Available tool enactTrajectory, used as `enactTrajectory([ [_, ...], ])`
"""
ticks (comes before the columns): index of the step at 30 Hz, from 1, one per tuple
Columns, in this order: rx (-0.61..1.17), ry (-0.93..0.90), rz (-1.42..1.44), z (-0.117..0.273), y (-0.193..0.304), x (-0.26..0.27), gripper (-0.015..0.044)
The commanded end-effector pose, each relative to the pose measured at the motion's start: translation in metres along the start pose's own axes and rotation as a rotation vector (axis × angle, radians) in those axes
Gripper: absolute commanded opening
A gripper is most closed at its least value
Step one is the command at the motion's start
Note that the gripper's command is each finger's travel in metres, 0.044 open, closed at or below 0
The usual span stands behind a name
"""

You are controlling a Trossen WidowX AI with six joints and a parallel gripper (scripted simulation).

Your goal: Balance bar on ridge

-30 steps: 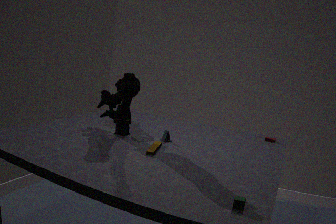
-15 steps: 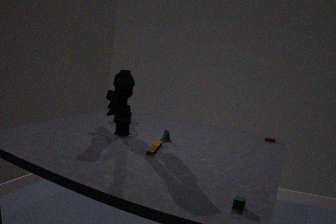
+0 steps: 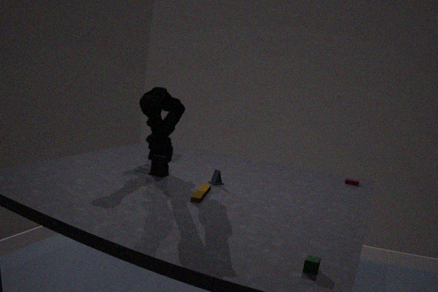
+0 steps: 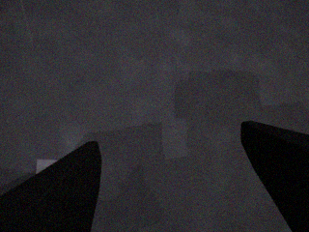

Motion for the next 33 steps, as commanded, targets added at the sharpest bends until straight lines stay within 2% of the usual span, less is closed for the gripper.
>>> enactTrajectory([
  [1,0.048,0.015,-0.126,0.006,0.013,-0.005,0.0315],
  [33,0.327,0.227,-1.083,0.067,0.109,-0.012,0.0315],
])
Point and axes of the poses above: the point midway between the two fingers, 35 mm back from their tips, its own z axis back along the fingers, its own x axis across the jaws, y = z × x, the point moved 2 cm from there along z, back along the fingers, and after that the axes turned 15 degrees about z, right-handed, at the moved point
